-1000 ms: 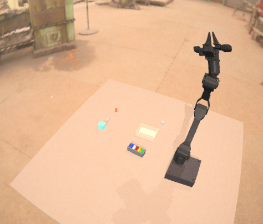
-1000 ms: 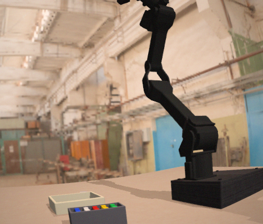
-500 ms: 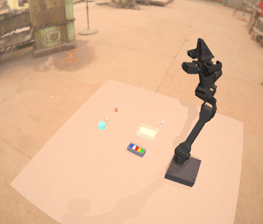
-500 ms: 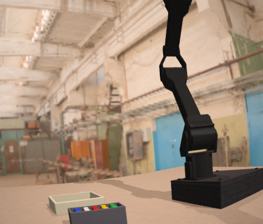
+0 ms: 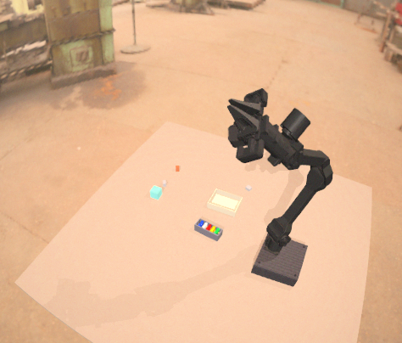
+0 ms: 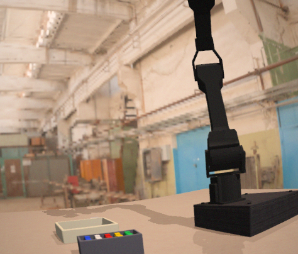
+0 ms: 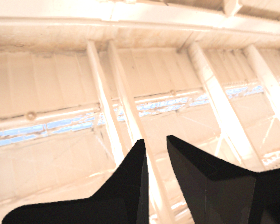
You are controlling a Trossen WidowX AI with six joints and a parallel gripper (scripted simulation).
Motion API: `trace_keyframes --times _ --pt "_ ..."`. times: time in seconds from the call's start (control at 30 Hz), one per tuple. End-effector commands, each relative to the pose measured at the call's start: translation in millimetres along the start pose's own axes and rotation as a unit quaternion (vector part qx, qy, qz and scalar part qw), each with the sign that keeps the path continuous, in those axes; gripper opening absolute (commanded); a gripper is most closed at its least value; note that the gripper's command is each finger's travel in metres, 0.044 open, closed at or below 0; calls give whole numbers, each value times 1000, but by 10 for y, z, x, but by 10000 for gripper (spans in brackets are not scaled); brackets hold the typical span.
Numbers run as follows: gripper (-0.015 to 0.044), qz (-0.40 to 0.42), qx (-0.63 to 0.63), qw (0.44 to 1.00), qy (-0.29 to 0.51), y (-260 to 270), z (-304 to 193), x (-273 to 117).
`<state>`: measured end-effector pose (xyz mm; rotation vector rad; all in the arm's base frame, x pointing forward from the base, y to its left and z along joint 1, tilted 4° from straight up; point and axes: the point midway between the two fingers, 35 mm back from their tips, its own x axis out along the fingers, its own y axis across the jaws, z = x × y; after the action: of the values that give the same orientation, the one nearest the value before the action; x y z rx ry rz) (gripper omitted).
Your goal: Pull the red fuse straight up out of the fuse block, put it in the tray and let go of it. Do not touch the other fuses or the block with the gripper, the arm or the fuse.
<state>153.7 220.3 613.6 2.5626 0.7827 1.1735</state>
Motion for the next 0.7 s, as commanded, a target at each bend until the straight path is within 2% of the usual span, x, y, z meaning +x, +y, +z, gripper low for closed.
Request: trace_keyframes --times 0.0,0.17,0.33,0.5,0.67 --pt "68 -49 -72 993 -84 -310 637 92" --pt "68 -113 -151 963 -191 -558 1483 52" --pt "68 -179 -212 914 -297 -682 2327 -166" --pt "68 -247 -252 847 -398 -700 3106 -556" --pt "68 -318 -267 766 -491 -649 3775 -1103"
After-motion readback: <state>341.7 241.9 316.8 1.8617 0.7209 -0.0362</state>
